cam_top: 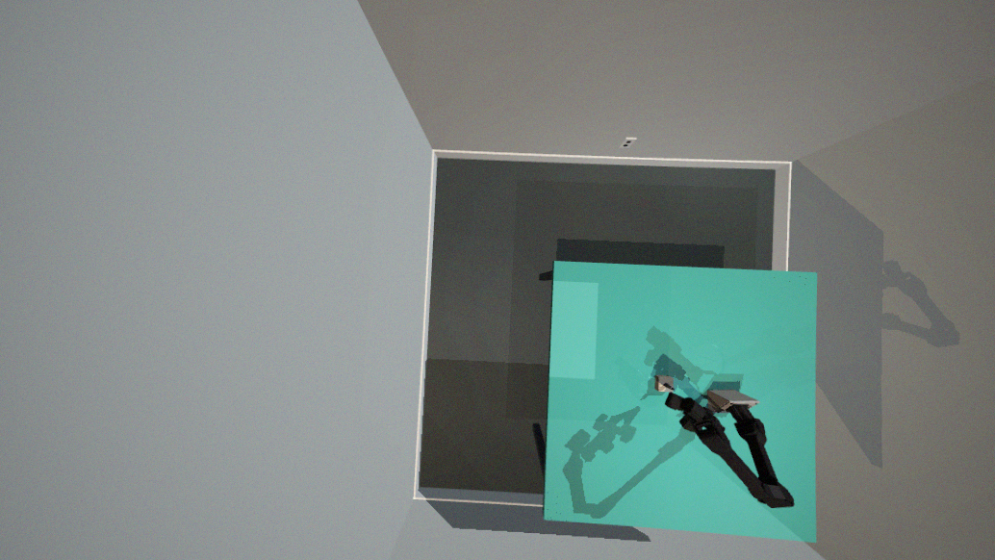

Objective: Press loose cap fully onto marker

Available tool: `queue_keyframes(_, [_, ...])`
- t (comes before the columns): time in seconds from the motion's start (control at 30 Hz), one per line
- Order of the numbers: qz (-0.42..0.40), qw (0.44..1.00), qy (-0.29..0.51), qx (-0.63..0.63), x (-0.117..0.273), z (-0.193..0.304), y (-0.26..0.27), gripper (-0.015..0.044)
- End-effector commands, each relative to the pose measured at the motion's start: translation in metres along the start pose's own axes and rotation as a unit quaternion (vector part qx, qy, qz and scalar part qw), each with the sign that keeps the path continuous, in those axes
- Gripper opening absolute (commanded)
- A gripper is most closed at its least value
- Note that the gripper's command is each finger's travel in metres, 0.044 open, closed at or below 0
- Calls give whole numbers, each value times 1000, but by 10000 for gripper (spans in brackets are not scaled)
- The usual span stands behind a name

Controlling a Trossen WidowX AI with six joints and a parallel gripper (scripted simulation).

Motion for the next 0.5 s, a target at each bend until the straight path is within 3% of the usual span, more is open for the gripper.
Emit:
queue_keyframes(0.0, [-3,1000,0,3,6,17,-3,0])
queue_keyframes(0.47, [-4,1000,-2,4,7,38,-5,0])
Point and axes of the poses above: the point midway between the two fingers, 35 mm back from their tips, its own x axis back along the fingers, its own y axis across the jaws, z = x × y, the point moved 4 cm from there along x, back along the fingers, and after that the axes turned 7 degrees about x, right-handed, at the moved point
